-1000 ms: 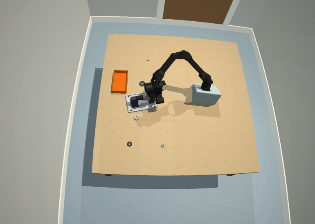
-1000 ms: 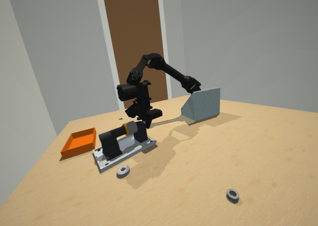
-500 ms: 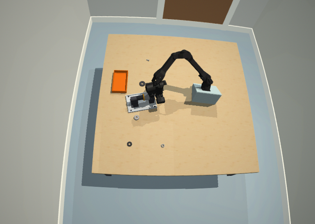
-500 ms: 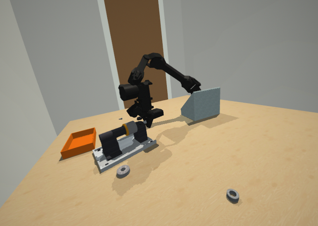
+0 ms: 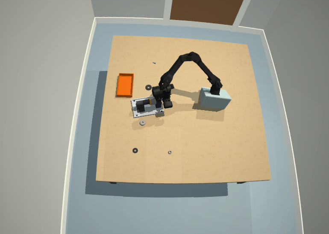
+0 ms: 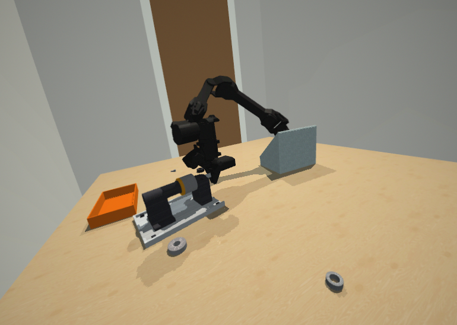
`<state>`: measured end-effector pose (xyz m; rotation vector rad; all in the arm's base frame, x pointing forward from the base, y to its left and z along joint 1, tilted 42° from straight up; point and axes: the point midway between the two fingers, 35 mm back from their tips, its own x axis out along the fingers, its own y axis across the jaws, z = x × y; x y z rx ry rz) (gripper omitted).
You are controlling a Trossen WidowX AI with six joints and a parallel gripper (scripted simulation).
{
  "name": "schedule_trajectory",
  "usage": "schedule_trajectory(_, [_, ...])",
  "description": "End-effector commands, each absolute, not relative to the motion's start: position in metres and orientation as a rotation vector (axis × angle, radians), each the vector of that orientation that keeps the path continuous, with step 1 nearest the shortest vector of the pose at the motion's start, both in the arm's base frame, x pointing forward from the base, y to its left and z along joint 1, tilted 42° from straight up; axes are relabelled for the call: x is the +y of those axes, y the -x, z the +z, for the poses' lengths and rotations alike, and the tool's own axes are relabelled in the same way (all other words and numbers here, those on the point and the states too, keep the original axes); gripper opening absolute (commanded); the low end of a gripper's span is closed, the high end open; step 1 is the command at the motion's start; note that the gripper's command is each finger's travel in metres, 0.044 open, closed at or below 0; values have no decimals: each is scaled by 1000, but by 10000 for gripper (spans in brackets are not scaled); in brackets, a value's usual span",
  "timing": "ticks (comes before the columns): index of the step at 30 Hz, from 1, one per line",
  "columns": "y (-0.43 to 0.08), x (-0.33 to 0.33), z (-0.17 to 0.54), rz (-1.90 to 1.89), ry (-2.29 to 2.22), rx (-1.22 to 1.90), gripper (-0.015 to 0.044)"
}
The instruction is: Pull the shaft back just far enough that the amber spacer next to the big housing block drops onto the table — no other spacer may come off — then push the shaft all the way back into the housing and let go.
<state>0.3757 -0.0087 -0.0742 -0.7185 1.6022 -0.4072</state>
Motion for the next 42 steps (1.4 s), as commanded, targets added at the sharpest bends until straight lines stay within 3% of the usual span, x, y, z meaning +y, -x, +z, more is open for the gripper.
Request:
schedule_trajectory(1, [-375,-9,-74,-409,718,1603,0])
schedule_trajectory(42, [-370,-9,-73,-409,718,1603,0])
